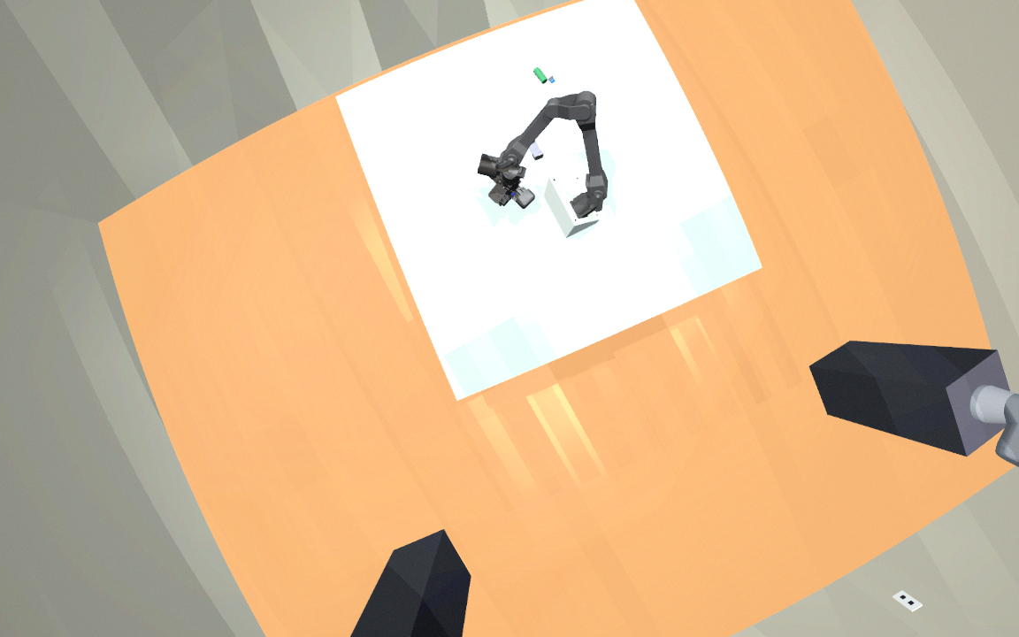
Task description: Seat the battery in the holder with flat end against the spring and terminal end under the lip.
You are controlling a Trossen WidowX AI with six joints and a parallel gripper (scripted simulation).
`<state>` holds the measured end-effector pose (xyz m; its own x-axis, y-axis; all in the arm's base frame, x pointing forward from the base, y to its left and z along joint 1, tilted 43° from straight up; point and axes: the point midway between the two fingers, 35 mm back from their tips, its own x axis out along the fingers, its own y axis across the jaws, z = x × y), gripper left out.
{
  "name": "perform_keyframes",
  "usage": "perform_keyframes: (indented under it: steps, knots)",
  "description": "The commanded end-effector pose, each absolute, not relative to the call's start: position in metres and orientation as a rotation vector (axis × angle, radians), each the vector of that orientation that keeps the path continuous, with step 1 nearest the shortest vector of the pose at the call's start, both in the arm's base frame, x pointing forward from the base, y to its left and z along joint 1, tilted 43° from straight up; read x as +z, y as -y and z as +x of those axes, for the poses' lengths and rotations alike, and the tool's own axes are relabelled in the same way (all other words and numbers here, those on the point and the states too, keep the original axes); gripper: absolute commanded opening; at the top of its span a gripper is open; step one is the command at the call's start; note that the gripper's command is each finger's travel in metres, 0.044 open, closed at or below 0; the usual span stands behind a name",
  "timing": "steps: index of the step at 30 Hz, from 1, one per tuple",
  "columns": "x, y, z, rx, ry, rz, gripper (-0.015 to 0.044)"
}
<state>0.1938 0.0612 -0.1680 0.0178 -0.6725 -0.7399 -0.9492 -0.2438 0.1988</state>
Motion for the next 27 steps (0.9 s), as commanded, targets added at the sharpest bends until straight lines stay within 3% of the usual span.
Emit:
perform_keyframes:
  steps: [1,9,13,21,27]
  knots:
    - [-0.1715,-0.0551,0.1917,1.083,-1.664,-1.956,0.0245]
    - [-0.1787,-0.0475,0.1911,1.082,-1.665,-1.957,0.0245]
    - [-0.1787,-0.0475,0.1911,1.082,-1.665,-1.957,0.014]
    - [-0.1787,-0.0475,0.1911,1.082,-1.665,-1.957,0.0087]
    - [-0.1732,-0.0568,0.1933,1.066,-1.647,-1.948,0.0083]
